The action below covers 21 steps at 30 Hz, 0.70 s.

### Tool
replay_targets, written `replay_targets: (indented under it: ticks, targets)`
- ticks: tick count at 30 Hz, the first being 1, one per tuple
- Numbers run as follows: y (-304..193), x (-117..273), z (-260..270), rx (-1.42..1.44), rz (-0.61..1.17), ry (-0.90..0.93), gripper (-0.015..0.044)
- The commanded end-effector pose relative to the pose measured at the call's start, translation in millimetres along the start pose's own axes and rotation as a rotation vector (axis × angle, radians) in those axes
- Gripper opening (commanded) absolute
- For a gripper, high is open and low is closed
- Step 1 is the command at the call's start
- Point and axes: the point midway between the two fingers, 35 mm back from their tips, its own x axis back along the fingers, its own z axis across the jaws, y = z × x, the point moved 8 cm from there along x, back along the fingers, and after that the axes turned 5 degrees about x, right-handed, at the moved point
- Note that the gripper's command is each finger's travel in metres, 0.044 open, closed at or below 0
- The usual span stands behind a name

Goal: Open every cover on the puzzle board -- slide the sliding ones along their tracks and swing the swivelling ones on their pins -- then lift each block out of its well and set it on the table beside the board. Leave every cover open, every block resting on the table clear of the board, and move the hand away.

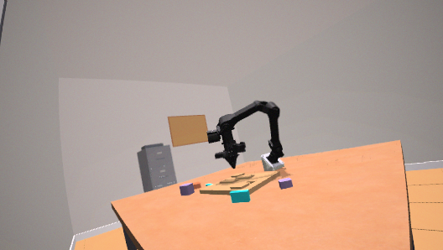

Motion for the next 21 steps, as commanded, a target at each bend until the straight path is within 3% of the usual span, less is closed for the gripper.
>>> replay_targets:
  ticks: [1,21]
  targets:
    - [0,-1,-1,0.005,-0.003,-0.004,0.0]
    - [0,-20,-2,0.005,-0.003,-0.004,0.0]
